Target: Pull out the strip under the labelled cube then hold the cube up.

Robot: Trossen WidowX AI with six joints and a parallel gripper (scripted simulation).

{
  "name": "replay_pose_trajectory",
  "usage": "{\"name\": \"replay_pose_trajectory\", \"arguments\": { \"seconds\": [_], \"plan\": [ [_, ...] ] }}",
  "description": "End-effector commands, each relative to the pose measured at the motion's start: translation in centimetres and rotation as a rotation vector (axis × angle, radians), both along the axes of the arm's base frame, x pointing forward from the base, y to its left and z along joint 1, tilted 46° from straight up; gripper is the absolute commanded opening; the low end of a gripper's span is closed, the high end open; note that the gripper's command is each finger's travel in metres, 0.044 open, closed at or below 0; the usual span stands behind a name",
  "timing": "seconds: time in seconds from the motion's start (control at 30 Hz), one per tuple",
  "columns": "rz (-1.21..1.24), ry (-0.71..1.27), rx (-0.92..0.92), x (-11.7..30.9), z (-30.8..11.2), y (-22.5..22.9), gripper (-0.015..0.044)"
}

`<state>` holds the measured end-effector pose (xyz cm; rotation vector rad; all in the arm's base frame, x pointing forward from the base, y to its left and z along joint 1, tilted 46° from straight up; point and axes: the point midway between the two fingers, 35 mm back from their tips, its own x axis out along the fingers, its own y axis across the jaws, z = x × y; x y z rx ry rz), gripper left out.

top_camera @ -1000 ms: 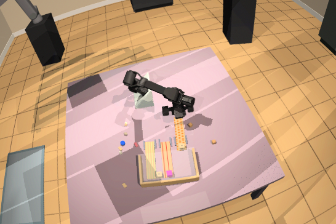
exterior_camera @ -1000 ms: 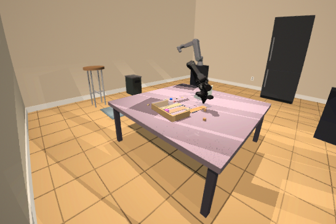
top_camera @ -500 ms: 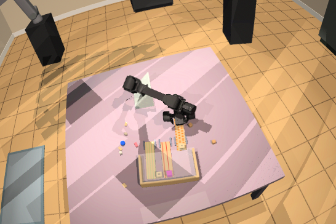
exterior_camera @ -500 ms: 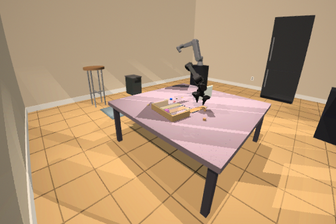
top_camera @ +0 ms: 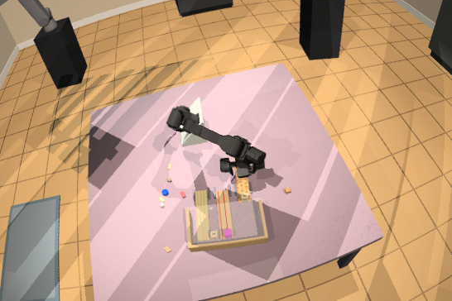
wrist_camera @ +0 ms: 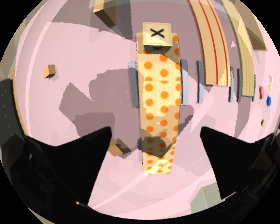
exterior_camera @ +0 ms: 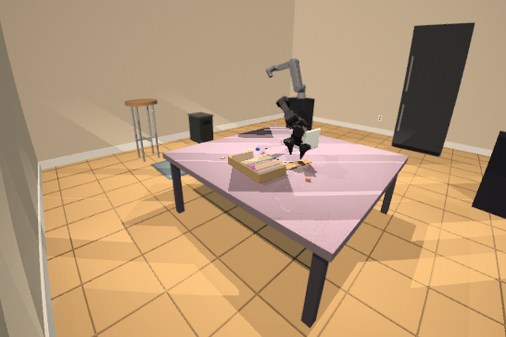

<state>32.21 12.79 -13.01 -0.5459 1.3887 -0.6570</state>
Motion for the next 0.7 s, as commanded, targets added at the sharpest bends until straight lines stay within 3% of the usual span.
{"name": "replay_pose_trajectory", "arguments": {
  "seconds": [0.0, 0.67],
  "plan": [
    [0.003, 0.002, -0.007, 1.5, 0.2, 0.0, 0.044],
    [0.003, -0.001, -0.008, 8.7, 1.6, 0.1, 0.044]
  ]
}}
